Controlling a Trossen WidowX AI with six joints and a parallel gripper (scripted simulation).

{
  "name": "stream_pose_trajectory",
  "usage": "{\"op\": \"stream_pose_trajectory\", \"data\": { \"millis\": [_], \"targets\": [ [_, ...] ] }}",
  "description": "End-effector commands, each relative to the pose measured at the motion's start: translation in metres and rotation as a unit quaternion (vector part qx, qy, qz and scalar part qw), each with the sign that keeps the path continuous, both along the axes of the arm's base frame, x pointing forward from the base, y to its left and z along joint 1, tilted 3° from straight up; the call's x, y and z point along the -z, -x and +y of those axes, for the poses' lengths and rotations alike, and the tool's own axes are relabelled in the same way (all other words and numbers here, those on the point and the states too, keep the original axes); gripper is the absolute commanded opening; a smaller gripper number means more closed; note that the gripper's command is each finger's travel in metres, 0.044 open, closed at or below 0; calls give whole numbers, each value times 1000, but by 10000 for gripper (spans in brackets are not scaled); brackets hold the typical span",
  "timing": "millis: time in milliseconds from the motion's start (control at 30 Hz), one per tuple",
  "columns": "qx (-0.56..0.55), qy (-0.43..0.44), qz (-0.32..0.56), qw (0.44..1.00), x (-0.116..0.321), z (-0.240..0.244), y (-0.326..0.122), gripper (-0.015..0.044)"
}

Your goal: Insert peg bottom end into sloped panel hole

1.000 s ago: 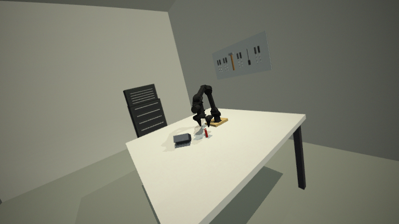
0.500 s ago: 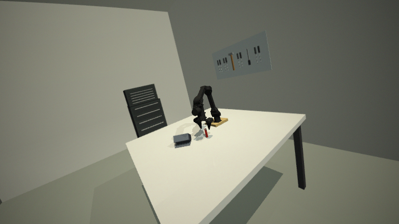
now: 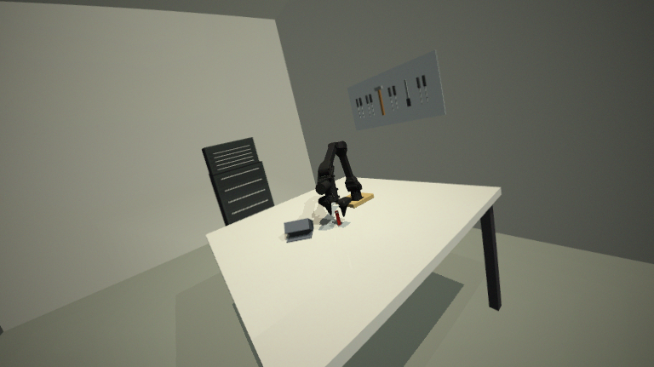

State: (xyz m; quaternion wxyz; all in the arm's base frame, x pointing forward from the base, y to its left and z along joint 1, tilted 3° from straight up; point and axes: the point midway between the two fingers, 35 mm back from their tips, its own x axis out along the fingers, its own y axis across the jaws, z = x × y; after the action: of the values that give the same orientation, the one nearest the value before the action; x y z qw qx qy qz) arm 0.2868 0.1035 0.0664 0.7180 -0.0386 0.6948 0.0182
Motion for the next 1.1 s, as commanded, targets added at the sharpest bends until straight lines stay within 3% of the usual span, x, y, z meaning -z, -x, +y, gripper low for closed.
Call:
{"op": "stream_pose_trajectory", "data": {
  "millis": [0,267,800,1067],
  "targets": [
    [0,4,3,1000,9,-2,1,440],
    [0,4,3,1000,16,-2,2,440],
    [1,1,2,1000,13,-1,1,20],
    [1,1,2,1000,13,-1,1,0]
  ]
}}
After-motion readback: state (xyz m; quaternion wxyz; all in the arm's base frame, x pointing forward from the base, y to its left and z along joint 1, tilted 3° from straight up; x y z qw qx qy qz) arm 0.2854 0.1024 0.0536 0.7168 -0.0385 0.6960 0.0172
